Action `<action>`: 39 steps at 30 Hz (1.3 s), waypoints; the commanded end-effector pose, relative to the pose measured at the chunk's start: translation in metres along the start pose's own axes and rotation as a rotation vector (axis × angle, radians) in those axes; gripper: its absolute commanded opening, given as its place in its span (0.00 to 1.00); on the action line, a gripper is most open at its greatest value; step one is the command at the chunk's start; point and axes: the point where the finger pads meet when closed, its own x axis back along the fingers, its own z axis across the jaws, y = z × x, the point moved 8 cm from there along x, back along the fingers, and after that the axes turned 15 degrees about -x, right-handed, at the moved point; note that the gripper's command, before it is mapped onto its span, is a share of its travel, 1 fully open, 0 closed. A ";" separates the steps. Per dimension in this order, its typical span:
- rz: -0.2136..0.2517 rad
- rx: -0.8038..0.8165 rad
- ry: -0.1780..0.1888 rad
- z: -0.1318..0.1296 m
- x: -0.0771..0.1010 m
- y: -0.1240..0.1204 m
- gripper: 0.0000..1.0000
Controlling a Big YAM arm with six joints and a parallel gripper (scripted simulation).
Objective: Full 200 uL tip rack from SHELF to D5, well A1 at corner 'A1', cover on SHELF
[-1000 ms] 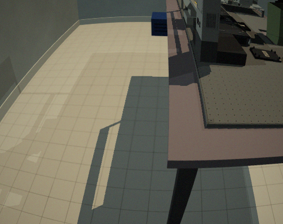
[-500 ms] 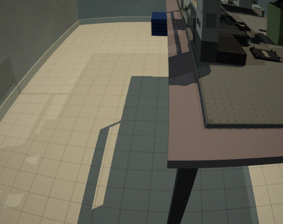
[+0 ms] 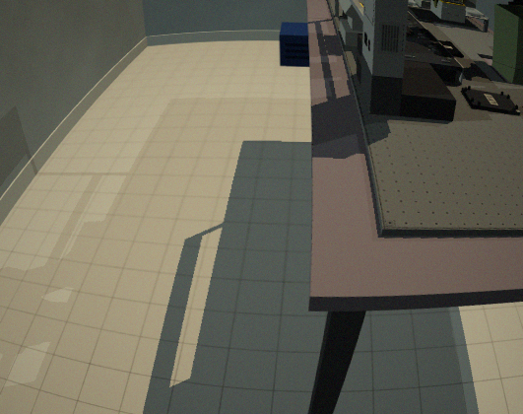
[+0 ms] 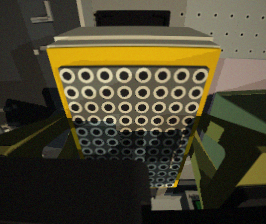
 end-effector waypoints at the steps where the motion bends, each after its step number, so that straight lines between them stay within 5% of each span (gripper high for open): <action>1: 0.002 -0.004 0.018 0.007 -0.005 0.003 0.00; 39: 0.002 0.002 0.011 0.002 -0.063 0.001 0.00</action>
